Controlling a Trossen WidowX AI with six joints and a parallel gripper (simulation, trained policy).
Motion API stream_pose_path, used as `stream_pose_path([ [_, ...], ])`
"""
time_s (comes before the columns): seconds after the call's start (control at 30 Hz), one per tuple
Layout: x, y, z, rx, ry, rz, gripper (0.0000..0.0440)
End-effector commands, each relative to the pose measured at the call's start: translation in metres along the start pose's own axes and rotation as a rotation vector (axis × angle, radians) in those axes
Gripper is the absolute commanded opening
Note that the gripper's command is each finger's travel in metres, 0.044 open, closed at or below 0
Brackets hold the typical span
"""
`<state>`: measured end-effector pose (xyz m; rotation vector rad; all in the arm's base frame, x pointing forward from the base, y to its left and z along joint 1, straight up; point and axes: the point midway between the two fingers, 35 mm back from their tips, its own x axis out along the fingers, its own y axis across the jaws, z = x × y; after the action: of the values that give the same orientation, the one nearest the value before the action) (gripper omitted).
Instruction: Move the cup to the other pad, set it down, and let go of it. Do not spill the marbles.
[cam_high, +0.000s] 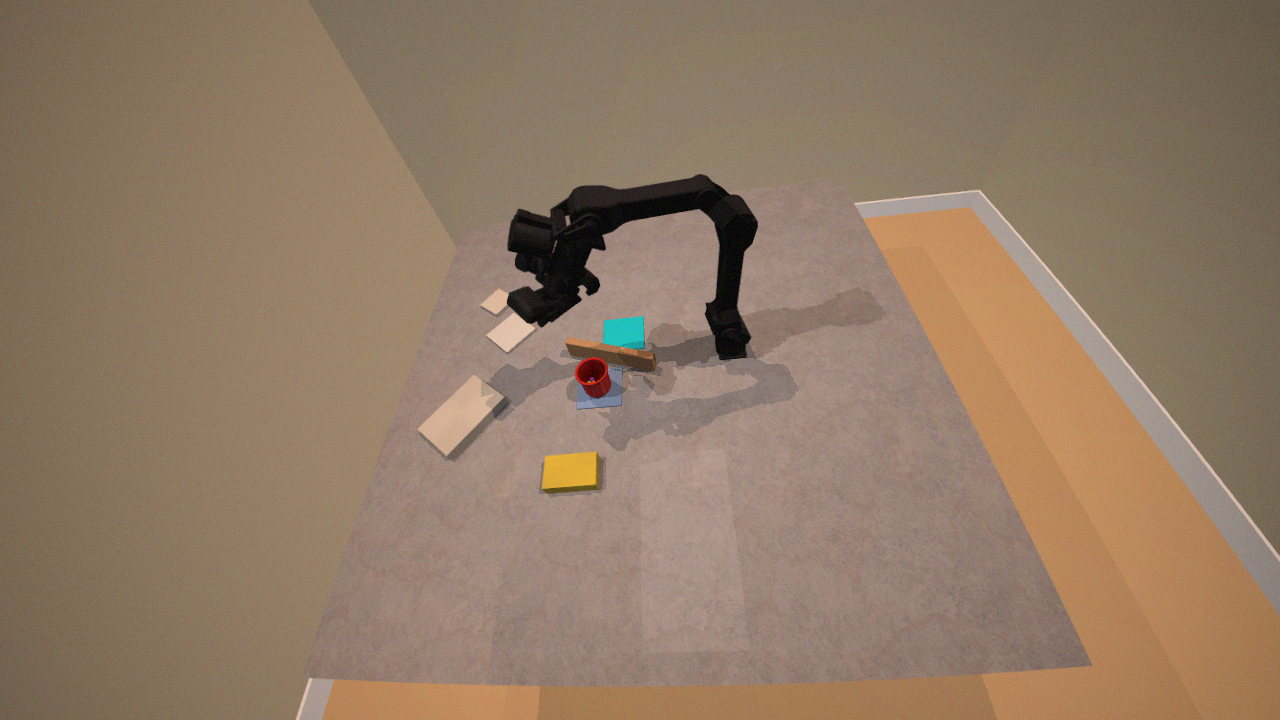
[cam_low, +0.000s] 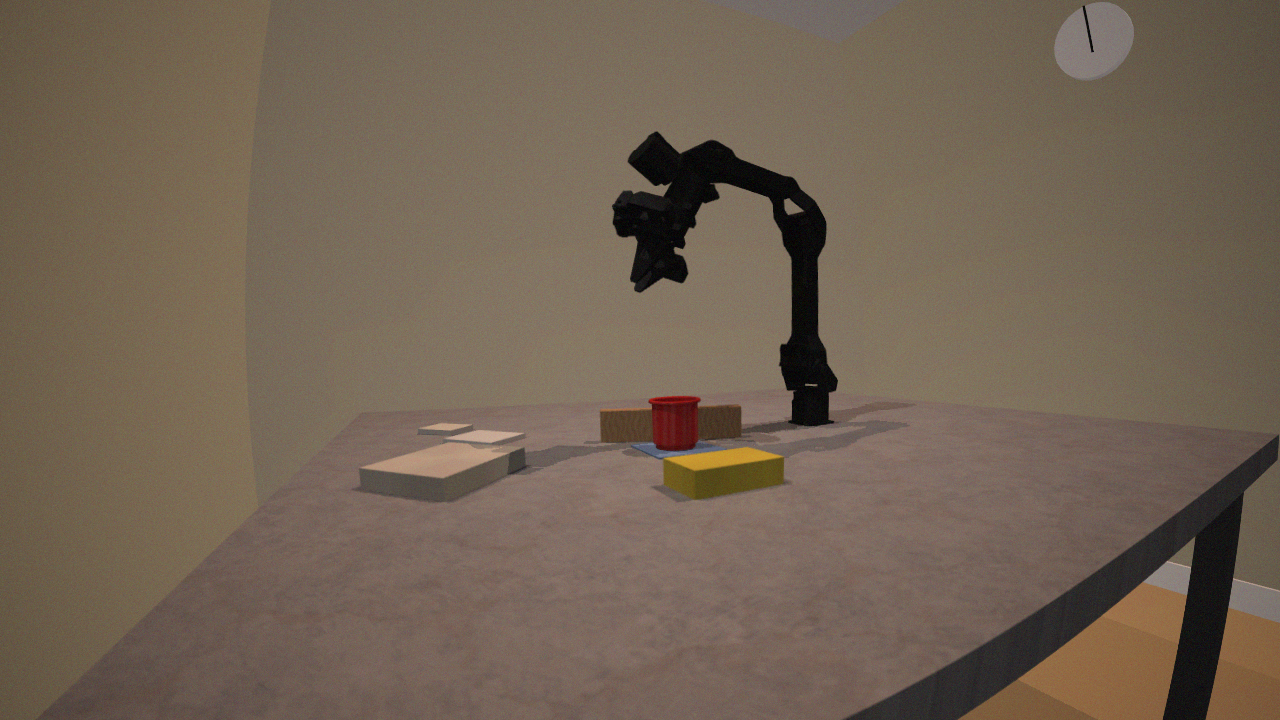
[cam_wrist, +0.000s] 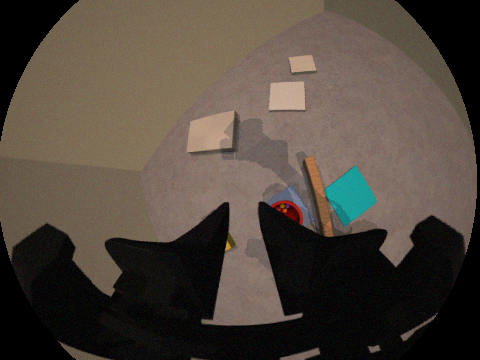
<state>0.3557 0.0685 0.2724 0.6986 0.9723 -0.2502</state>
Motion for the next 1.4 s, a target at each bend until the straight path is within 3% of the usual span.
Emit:
stream_pose_path([
  [0.0,0.005,-0.002,-0.003,0.022,0.031,-0.034,0.0116],
  [1.37,0.079,-0.076,-0.059,0.089,0.331,-0.538,0.0155],
])
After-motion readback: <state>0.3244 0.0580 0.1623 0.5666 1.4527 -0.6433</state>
